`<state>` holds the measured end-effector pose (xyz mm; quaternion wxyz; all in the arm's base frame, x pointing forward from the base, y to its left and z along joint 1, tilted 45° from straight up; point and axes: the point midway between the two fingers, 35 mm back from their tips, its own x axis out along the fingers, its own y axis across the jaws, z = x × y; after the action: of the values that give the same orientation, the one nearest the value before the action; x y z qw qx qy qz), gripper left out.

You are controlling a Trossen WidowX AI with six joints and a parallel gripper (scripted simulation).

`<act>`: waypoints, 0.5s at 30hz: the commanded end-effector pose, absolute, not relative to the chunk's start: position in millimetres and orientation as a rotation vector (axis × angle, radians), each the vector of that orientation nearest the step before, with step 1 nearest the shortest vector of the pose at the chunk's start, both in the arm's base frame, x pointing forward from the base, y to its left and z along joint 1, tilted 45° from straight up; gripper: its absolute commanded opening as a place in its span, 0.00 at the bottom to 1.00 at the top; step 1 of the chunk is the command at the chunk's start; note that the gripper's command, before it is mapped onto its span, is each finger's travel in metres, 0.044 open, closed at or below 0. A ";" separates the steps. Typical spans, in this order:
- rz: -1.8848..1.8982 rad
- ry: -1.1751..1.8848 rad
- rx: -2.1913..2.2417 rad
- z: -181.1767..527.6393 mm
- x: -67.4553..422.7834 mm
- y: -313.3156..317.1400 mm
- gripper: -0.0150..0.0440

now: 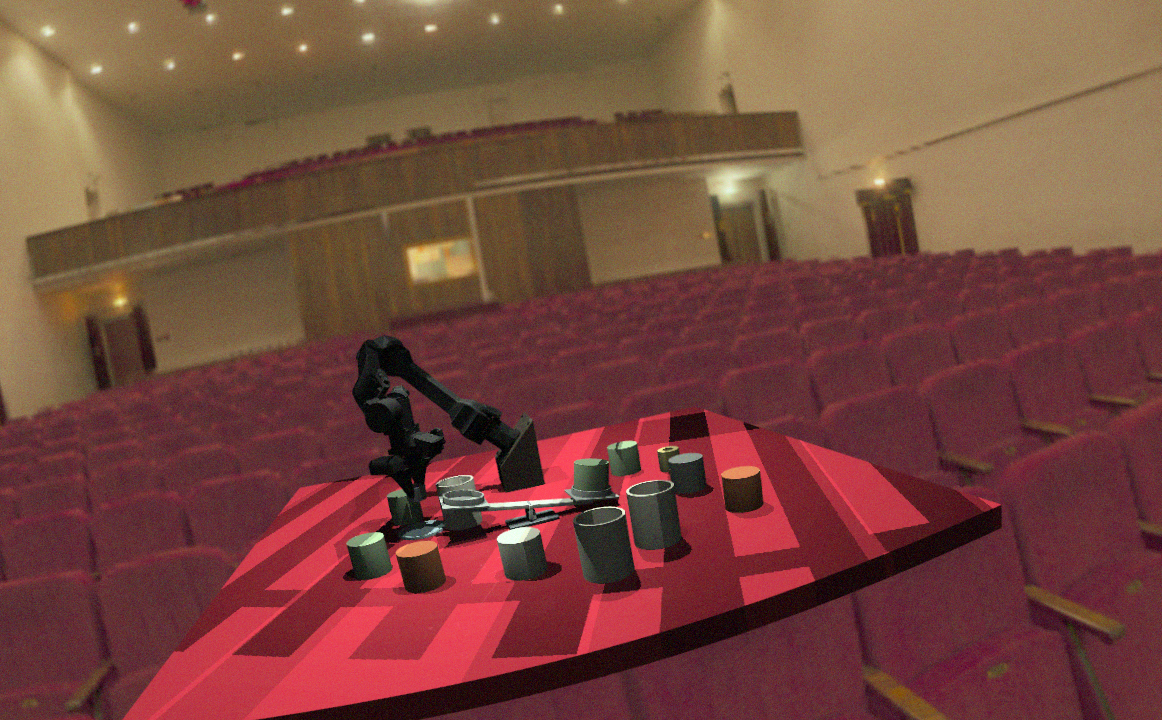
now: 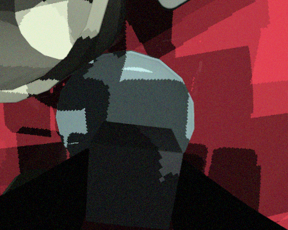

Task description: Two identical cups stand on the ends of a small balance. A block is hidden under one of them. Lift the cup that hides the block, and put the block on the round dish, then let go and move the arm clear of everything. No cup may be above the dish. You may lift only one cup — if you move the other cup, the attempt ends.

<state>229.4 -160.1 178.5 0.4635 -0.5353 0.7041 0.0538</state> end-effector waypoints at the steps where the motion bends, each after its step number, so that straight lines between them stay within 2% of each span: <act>1: 0.127 1.731 -1.326 178.0 218.3 -169.3 0.25; 15: 0.124 1.732 -1.328 149.2 217.6 -199.6 0.25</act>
<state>217.1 -196.1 152.6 0.4592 -0.5373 0.7057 0.0493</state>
